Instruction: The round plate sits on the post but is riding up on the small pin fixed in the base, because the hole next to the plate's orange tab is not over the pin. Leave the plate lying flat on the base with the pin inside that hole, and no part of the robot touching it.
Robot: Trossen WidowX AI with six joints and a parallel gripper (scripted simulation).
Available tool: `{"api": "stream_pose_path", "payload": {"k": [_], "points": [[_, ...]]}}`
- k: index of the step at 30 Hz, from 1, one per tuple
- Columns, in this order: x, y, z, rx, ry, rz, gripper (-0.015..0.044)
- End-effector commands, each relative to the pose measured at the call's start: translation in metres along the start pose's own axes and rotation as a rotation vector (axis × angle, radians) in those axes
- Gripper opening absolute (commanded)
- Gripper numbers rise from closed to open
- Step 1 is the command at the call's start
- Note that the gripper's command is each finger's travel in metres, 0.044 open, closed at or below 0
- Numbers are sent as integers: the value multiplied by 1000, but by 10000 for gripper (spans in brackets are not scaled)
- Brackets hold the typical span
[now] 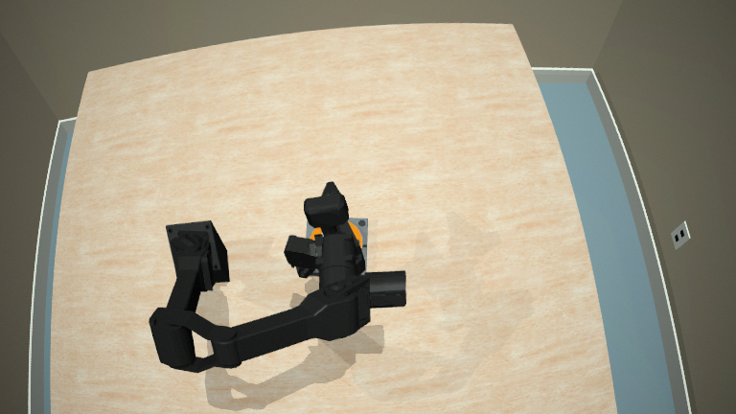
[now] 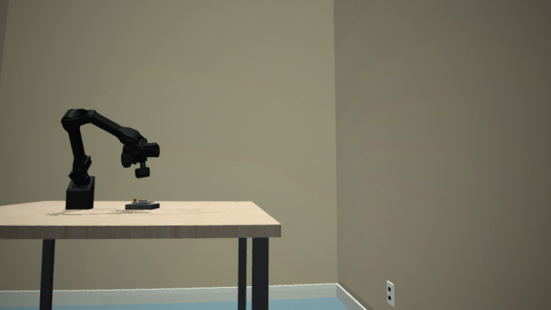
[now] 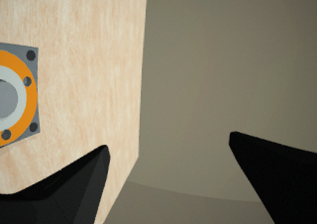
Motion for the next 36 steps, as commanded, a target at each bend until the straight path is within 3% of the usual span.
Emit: {"api": "stream_pose_path", "payload": {"k": [1,8,10,15,19,24,32,36], "points": [[1,-1,-1,-6,-6,17,374],[22,-31,-34,-295,-175,697,190],[25,-35,-36,-335,-187,770,138],[44,-55,-47,-665,-217,1300,6],[53,-62,-49,-855,-187,1555,0],[67,-72,-47,-1287,-28,2020,0],[74,-73,-41,-1720,245,2336,0],[73,-72,-40,-1819,361,2422,0]]}}
Point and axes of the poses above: the point midway between the two fingers, 35 mm back from their tips, its own z axis back along the fingers, its own x axis across the jaws, y = z × x, the point moved 1 cm from there along z, back along the fingers, and after that the axes turned 4 degrees about z, right-handed, at the moved point
